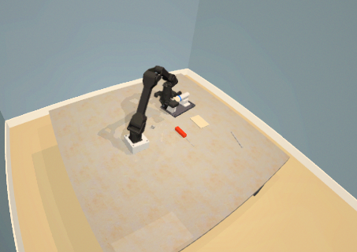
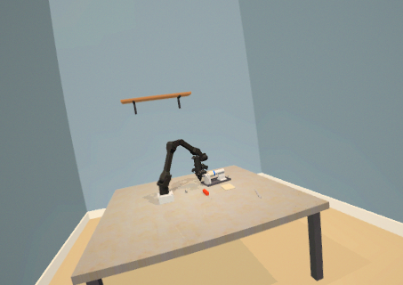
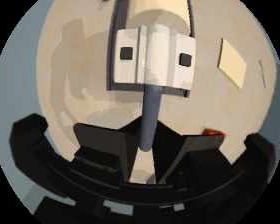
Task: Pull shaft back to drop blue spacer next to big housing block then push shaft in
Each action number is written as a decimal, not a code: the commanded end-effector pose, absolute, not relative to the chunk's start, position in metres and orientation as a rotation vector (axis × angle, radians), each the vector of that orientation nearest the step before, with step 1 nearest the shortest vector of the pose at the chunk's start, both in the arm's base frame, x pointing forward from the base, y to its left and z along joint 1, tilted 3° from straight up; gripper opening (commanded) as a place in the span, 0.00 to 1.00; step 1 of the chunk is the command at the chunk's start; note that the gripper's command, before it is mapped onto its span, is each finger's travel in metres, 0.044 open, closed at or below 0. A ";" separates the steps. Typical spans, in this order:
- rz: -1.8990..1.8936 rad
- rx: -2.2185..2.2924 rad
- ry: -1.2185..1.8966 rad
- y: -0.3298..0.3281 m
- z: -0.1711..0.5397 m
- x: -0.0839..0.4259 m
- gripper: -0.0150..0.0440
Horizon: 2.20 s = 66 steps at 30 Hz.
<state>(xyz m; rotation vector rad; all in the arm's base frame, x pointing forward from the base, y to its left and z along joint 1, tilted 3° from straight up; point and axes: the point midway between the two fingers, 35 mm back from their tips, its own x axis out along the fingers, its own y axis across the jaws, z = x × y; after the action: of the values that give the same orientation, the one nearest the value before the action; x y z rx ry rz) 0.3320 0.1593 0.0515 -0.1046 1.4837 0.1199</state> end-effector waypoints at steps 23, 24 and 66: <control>0.119 -0.102 1.486 0.159 0.051 0.328 0.25; 0.119 -0.102 1.486 0.159 0.051 0.328 0.25; 0.119 -0.102 1.487 0.158 0.051 0.323 0.25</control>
<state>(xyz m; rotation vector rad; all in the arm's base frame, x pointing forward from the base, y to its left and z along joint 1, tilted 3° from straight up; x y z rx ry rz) 0.3243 0.1583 0.0507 -0.1044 1.4847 0.1200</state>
